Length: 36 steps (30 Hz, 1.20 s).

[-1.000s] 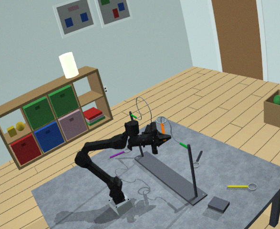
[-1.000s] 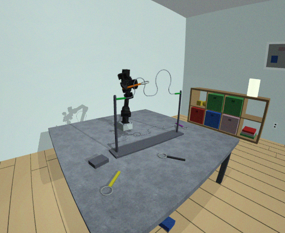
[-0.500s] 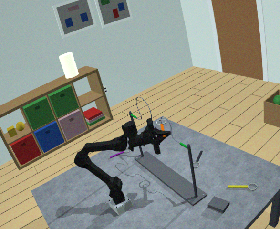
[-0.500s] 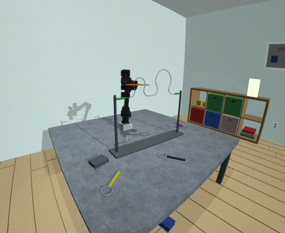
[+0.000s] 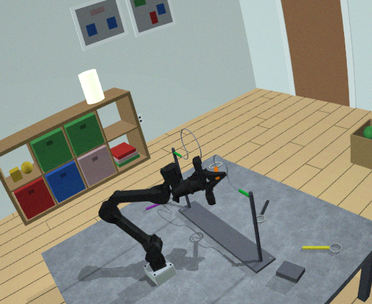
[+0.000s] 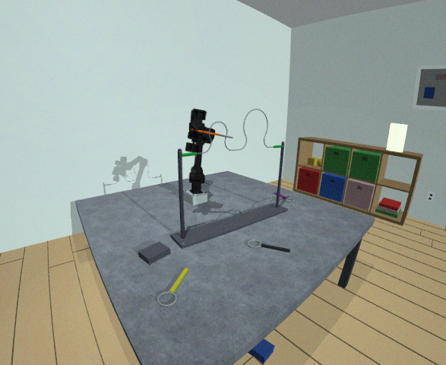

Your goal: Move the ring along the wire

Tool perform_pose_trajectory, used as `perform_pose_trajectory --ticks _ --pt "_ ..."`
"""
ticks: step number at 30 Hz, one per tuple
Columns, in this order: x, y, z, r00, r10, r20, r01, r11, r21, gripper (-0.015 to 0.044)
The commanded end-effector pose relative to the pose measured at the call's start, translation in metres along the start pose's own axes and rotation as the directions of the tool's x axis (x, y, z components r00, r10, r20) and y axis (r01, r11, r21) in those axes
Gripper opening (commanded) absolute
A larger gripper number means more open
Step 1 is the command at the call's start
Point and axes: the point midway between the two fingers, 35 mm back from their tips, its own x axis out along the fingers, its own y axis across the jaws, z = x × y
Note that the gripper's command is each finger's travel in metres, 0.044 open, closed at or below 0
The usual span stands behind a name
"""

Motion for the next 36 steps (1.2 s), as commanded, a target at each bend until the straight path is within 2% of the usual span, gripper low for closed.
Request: perform_pose_trajectory --ticks 1,11,20,36 --pt "0.0 0.001 0.0 1.0 -0.012 0.003 0.012 1.0 -0.019 -0.015" --pt "0.001 0.02 -0.001 1.0 0.028 0.002 -0.028 0.998 0.049 -0.015" --pt "-0.002 0.047 0.002 0.994 0.113 0.009 -0.112 0.974 0.196 -0.015" --pt "-0.013 0.098 0.021 0.957 0.282 0.068 -0.278 0.827 0.488 -0.015"
